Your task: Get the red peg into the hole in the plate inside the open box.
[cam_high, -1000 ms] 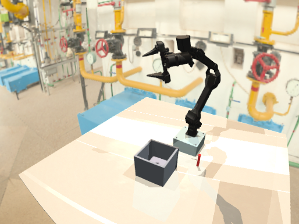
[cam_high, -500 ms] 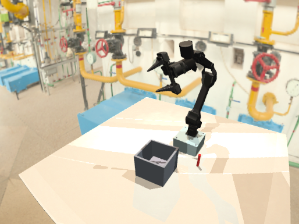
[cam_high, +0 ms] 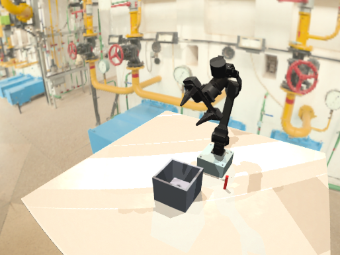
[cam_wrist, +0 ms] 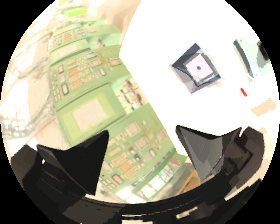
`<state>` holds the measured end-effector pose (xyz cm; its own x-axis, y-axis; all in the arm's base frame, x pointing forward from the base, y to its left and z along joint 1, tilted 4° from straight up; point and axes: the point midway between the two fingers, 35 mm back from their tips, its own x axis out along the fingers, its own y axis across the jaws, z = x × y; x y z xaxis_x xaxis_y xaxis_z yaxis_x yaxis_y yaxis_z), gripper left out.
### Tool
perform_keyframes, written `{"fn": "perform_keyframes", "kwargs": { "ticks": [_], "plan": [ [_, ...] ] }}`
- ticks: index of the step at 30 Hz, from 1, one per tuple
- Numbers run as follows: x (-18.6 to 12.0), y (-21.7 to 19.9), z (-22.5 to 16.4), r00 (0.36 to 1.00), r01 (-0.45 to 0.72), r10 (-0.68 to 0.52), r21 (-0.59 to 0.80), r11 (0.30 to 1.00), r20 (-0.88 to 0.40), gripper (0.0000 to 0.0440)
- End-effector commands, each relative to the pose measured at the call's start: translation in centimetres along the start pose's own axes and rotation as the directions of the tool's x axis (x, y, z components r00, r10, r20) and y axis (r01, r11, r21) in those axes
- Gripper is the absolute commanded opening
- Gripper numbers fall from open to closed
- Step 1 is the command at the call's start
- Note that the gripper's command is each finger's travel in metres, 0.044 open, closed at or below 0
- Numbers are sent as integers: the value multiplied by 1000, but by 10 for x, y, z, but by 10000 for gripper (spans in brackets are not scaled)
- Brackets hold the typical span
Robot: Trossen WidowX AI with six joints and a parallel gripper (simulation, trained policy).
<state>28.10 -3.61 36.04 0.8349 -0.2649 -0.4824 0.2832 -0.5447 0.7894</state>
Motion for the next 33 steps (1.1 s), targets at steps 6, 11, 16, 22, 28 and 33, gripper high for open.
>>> {"fn": "perform_keyframes", "kwargs": {
  "ticks": [6,11,16,22,28,33],
  "plan": [
    [8,-46,-23,983,169,-169,-17,986,-73,438],
    [10,-77,-35,955,273,-278,-59,960,-101,438],
    [11,-110,-43,916,375,-387,-120,919,-107,440],
    [9,-147,-47,856,485,-509,-205,850,-87,440],
    [5,-182,-46,788,578,-614,-294,762,-42,440],
    [1,-208,-42,728,643,-686,-360,676,12,440]
  ]
}}
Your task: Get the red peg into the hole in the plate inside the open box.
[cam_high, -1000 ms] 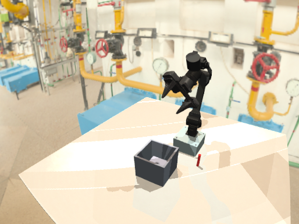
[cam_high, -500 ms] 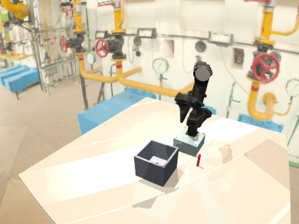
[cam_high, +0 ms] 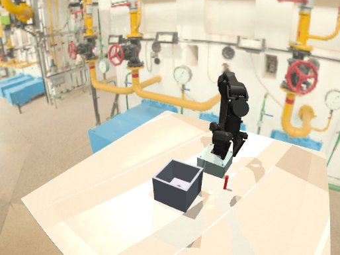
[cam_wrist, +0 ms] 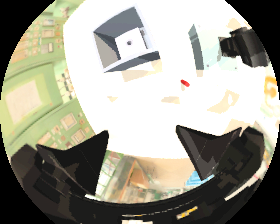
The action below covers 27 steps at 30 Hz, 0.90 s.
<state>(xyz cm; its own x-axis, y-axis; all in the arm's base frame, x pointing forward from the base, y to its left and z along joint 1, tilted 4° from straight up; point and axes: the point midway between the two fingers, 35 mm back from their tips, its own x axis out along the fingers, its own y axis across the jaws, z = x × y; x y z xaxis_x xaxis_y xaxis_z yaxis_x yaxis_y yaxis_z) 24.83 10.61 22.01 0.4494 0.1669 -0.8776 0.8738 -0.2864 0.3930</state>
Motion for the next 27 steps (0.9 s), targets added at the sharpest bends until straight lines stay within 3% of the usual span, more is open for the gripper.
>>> {"fn": "perform_keyframes", "kwargs": {
  "ticks": [1,15,27],
  "plan": [
    [9,-14,0,998,67,-66,-42,997,15,440],
    [42,-70,10,942,332,-313,-200,922,122,438],
    [68,-104,26,874,482,-435,-290,827,216,440]
  ]
}}
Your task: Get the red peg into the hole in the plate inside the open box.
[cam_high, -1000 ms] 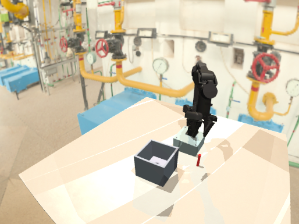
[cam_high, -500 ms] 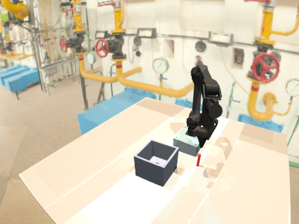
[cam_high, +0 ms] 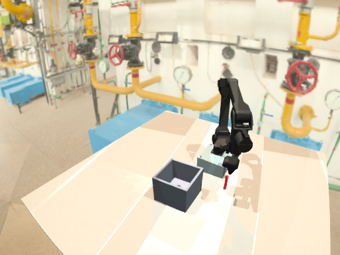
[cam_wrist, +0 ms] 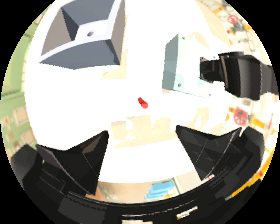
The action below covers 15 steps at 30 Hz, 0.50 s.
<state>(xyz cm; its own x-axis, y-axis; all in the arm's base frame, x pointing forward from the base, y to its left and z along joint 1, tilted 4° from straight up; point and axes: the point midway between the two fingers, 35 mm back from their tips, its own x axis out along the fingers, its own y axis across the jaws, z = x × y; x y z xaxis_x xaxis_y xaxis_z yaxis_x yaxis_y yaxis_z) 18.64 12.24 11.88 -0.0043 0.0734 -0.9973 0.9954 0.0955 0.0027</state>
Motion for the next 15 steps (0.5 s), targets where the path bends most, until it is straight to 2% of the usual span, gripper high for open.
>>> {"fn": "perform_keyframes", "kwargs": {
  "ticks": [1,15],
  "plan": [
    [10,-5,1,999,32,-32,-29,999,9,440],
    [62,-14,15,994,97,-91,-83,992,67,436]
  ]
}}
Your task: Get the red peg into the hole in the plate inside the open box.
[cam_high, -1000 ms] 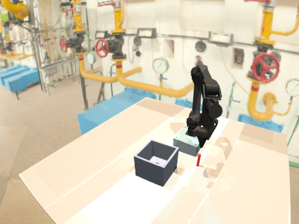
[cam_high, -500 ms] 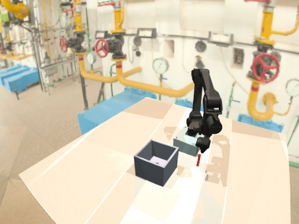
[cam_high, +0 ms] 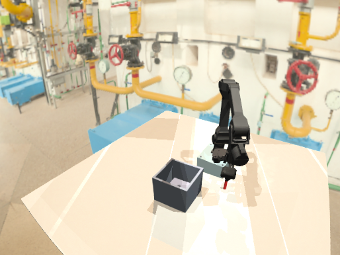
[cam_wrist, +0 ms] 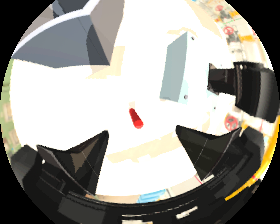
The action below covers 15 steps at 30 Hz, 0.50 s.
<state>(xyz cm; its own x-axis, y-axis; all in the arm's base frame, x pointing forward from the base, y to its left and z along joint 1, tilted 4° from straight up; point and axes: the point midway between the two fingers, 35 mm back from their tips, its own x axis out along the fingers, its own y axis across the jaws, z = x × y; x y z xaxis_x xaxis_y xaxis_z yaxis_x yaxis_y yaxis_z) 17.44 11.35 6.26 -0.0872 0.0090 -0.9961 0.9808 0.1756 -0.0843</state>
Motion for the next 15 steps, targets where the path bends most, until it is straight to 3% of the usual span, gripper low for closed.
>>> {"fn": "perform_keyframes", "kwargs": {
  "ticks": [1,10,15],
  "plan": [
    [10,0,3,1000,4,-4,-10,1000,13,434],
    [36,0,7,1000,1,0,-13,1000,29,402],
    [48,2,8,999,-6,7,-13,1000,31,355]
  ]
}}
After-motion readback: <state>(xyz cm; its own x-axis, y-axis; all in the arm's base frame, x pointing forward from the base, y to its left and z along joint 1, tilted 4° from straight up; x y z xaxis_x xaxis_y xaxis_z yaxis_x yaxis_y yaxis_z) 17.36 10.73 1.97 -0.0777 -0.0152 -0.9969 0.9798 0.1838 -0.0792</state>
